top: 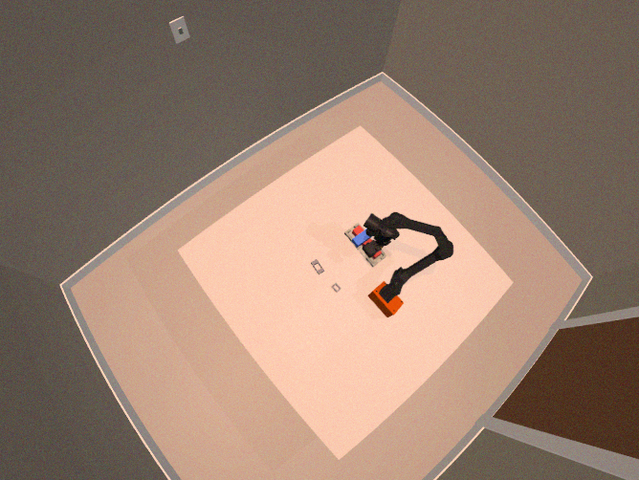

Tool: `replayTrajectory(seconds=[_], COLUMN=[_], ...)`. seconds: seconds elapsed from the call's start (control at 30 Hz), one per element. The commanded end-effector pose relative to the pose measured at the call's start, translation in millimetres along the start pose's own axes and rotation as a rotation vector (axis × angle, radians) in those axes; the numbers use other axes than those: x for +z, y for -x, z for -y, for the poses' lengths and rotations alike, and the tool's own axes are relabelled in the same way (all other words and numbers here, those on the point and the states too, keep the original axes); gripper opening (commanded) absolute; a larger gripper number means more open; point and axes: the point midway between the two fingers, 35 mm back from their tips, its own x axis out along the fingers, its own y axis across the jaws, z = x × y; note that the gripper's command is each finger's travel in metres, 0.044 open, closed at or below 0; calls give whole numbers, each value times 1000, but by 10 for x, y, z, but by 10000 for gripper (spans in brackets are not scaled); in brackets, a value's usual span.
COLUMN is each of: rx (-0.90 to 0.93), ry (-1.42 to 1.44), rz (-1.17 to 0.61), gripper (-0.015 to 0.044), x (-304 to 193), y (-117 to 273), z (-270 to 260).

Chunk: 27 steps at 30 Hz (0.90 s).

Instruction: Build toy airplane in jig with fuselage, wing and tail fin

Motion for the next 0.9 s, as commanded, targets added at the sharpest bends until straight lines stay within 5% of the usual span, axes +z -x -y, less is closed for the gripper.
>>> replayTrajectory(seconds=[0.0, 0.87], rx=[-4, -3], ry=[2, 1], rz=[5, 6], gripper=[66, 66], x=[-2, 7], y=[6, -237], z=[15, 30])
